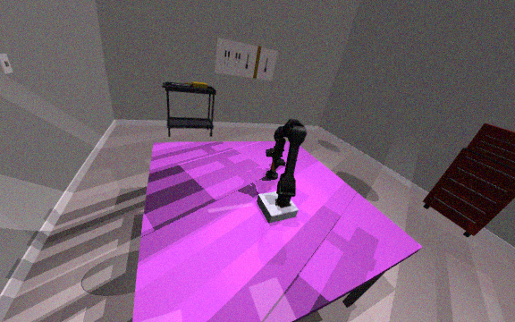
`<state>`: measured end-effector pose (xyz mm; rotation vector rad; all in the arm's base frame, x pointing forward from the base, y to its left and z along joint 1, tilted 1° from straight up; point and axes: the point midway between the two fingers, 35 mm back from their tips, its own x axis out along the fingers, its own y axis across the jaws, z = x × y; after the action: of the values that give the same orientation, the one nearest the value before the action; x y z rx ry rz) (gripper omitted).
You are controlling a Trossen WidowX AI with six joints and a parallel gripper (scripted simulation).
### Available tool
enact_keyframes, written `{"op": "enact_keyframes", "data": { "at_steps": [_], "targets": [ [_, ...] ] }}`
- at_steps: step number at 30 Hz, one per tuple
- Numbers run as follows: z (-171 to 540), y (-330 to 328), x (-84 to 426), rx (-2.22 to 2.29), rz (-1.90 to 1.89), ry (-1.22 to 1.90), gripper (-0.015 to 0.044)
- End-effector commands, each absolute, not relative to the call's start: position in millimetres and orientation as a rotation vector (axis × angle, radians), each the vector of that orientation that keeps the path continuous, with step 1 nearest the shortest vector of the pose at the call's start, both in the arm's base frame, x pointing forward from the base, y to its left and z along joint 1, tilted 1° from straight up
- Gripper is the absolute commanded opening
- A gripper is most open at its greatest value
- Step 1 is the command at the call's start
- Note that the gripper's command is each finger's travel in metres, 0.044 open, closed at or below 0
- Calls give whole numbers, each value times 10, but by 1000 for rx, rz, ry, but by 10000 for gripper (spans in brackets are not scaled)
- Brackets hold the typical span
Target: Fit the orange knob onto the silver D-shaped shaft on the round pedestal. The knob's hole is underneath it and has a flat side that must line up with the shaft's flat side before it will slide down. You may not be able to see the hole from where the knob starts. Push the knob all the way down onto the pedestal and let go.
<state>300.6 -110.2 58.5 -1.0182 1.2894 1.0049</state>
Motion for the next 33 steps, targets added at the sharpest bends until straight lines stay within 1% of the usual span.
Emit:
{"op": "enact_keyframes", "data": {
  "at_steps": [1, 15, 22, 33],
  "targets": [
    [583, -1104, 3010, -1023, 1005, 1288, 0],
    [629, -1103, 3006, -1023, 1005, 1288, 0],
    [635, -1109, 3020, -1174, 1151, 1205, 0],
    [588, -1106, 3011, -1182, 1158, 1200, 0]
  ]
}}
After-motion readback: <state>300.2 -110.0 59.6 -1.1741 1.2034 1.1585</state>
